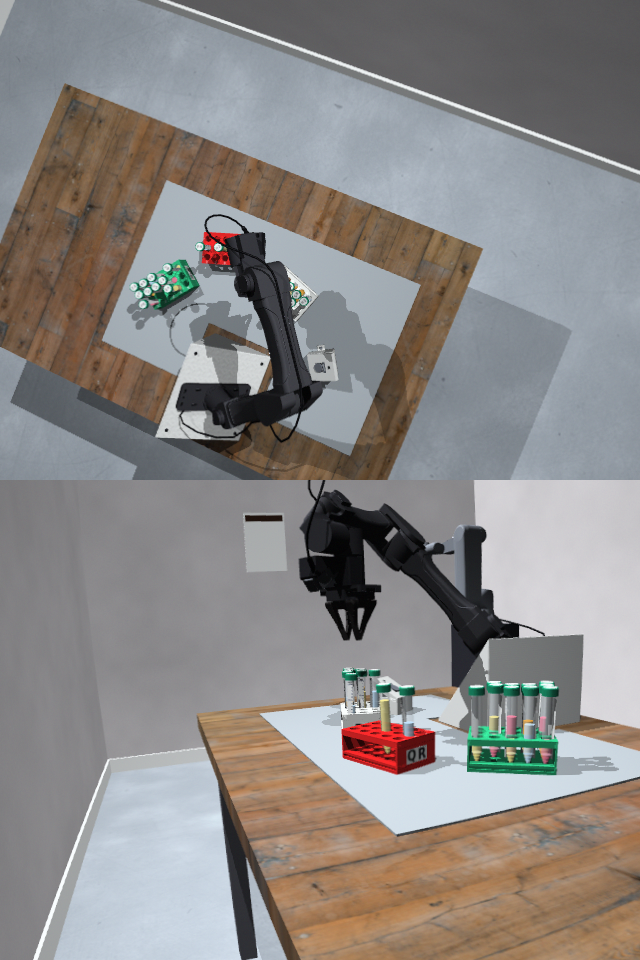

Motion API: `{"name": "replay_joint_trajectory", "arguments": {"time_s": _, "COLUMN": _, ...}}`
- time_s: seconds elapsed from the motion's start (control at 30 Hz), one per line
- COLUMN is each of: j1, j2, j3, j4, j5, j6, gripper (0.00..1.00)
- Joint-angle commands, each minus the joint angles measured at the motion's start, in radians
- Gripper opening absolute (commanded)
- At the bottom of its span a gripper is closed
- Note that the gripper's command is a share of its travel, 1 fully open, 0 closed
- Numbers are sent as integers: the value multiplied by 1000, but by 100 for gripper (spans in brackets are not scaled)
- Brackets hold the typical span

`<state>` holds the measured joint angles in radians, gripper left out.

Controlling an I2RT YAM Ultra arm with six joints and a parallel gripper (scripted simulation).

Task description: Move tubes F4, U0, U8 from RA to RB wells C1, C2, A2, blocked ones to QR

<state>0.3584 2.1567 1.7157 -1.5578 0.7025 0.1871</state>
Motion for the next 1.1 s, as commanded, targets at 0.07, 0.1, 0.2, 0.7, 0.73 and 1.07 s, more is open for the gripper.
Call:
{"name": "replay_joint_trajectory", "arguments": {"time_s": 0.07, "j1": 21, "j2": -3, "j3": 33, "j4": -13, "j5": 5, "j6": -9, "gripper": 30}}
{"name": "replay_joint_trajectory", "arguments": {"time_s": 0.1, "j1": 21, "j2": -5, "j3": 33, "j4": -13, "j5": 5, "j6": -9, "gripper": 30}}
{"name": "replay_joint_trajectory", "arguments": {"time_s": 0.2, "j1": 21, "j2": -10, "j3": 33, "j4": -13, "j5": 5, "j6": -10, "gripper": 30}}
{"name": "replay_joint_trajectory", "arguments": {"time_s": 0.7, "j1": 18, "j2": -32, "j3": 30, "j4": -13, "j5": 8, "j6": -12, "gripper": 30}}
{"name": "replay_joint_trajectory", "arguments": {"time_s": 0.73, "j1": 17, "j2": -34, "j3": 30, "j4": -13, "j5": 8, "j6": -12, "gripper": 30}}
{"name": "replay_joint_trajectory", "arguments": {"time_s": 1.07, "j1": 42, "j2": 20, "j3": -23, "j4": -13, "j5": -16, "j6": -48, "gripper": 30}}
